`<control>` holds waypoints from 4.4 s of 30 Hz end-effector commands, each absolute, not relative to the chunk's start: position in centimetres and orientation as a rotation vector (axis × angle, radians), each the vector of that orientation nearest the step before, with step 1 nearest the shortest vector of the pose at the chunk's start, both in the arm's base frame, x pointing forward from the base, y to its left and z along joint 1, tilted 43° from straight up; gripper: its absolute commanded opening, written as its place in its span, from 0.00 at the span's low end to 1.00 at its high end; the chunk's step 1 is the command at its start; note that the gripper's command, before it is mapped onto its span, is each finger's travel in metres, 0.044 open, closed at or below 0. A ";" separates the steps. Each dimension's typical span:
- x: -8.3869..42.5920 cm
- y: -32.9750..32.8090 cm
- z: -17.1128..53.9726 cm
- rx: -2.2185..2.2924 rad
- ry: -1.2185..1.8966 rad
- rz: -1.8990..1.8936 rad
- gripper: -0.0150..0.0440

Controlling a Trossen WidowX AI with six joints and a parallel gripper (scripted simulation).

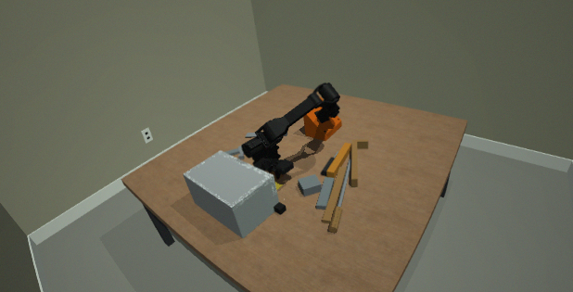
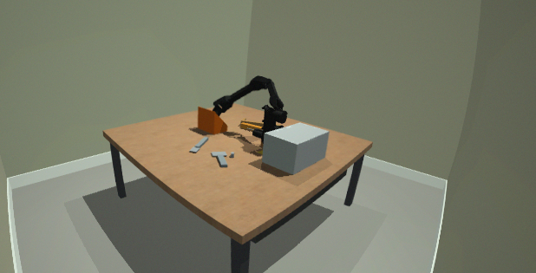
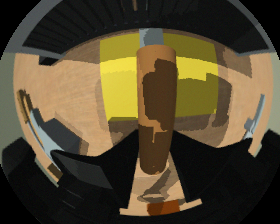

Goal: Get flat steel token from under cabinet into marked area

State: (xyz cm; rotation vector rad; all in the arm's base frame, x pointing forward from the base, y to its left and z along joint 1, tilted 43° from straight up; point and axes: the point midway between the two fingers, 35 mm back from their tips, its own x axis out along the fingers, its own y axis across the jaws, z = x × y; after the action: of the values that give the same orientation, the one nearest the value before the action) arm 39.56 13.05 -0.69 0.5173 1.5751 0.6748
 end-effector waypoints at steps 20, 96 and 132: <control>38.0 12.8 -0.8 0.510 1.574 0.674 0.25; 30.8 12.1 -0.3 0.511 1.578 0.672 0.25; 26.9 11.8 0.0 0.512 1.580 0.672 0.25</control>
State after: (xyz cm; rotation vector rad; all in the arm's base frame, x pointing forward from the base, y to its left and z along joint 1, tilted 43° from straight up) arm 27.39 11.82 0.02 0.5143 1.5782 0.6708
